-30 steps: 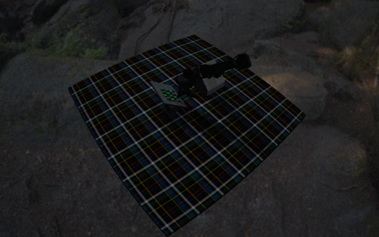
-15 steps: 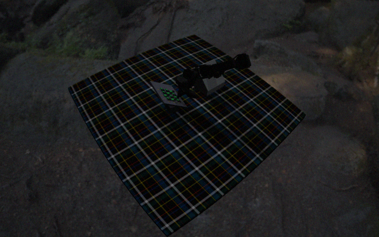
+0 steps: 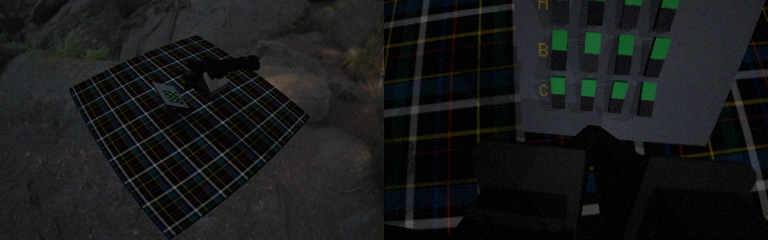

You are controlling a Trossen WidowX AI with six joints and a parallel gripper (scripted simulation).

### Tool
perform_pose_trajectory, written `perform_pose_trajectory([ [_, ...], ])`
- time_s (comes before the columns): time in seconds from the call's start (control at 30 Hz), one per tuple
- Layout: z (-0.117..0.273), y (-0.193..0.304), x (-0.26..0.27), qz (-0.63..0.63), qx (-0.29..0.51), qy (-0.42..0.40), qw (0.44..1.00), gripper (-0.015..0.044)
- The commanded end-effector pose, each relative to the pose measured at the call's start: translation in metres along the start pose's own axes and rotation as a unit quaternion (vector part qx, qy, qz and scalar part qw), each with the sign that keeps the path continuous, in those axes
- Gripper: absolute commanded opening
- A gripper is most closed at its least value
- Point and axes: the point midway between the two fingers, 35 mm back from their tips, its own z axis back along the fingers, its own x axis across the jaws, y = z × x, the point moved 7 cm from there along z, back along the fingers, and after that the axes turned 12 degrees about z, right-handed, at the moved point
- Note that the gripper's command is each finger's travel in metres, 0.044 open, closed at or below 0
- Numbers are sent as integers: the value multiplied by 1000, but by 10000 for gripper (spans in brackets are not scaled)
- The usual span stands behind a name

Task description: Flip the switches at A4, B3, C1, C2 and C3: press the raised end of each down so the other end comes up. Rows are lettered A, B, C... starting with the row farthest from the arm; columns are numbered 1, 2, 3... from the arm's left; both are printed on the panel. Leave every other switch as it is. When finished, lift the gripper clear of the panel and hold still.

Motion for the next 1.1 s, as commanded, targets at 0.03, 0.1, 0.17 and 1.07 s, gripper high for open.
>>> perform_pose_trajectory([
  [0.03,8,-3,1,6,-3,-3,1000,0],
  [0.1,8,-8,-9,6,-2,-3,1000,0],
  [0.17,8,-13,-25,7,-3,-2,1000,0],
  [1.07,-48,-18,-30,7,9,-7,1000,0],
])
